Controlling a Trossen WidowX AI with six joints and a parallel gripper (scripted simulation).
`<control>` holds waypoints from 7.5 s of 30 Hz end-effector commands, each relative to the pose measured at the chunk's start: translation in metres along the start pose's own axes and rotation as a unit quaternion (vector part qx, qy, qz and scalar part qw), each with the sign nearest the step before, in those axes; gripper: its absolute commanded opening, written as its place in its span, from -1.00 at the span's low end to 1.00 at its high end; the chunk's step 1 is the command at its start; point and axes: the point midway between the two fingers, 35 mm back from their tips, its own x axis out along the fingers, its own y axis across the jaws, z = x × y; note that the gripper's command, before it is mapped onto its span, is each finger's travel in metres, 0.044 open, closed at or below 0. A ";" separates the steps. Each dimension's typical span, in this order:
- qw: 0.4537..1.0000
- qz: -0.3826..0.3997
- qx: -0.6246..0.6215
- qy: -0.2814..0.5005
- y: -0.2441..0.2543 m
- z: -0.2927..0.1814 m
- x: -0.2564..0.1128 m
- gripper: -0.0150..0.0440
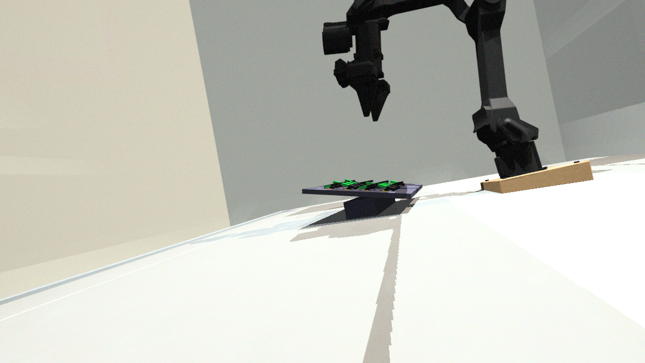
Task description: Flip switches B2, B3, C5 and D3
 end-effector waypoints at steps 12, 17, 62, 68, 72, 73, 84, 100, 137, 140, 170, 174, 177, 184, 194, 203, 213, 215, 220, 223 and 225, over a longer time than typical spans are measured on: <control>1.000 0.013 0.000 -0.028 0.047 0.040 0.081 -0.20; 1.000 0.013 0.000 -0.016 0.048 0.042 0.116 -0.49; 1.000 0.013 0.000 -0.016 0.049 0.044 0.140 -0.49; 1.000 0.013 0.000 -0.016 0.049 0.044 0.140 -0.49; 1.000 0.013 0.000 -0.016 0.049 0.044 0.140 -0.49; 1.000 0.013 0.000 -0.016 0.049 0.044 0.140 -0.49; 1.000 0.013 0.000 -0.016 0.049 0.044 0.141 -0.49; 1.000 0.013 0.000 -0.016 0.049 0.044 0.143 -0.49; 1.000 0.012 0.001 -0.024 0.048 0.044 0.113 -0.49; 1.000 0.013 0.000 -0.028 0.047 0.040 0.081 -0.49; 1.000 0.012 -0.001 -0.016 0.019 0.043 0.126 -0.49; 1.000 0.012 -0.001 -0.016 0.019 0.043 0.129 -0.49; 1.000 0.012 -0.001 -0.016 0.020 0.043 0.133 -0.49; 1.000 0.011 -0.001 -0.016 0.020 0.044 0.140 -0.49; 1.000 0.011 -0.001 -0.016 0.020 0.044 0.140 -0.49; 1.000 0.011 -0.001 -0.016 0.020 0.044 0.140 -0.49; 1.000 0.011 -0.001 -0.016 0.020 0.044 0.140 -0.49; 1.000 0.011 -0.001 -0.016 0.020 0.044 0.140 -0.49; 1.000 0.011 -0.001 -0.016 0.020 0.044 0.141 -0.49; 1.000 0.011 -0.001 -0.016 0.020 0.044 0.141 -0.49; 1.000 0.011 -0.001 -0.016 0.020 0.044 0.142 -0.49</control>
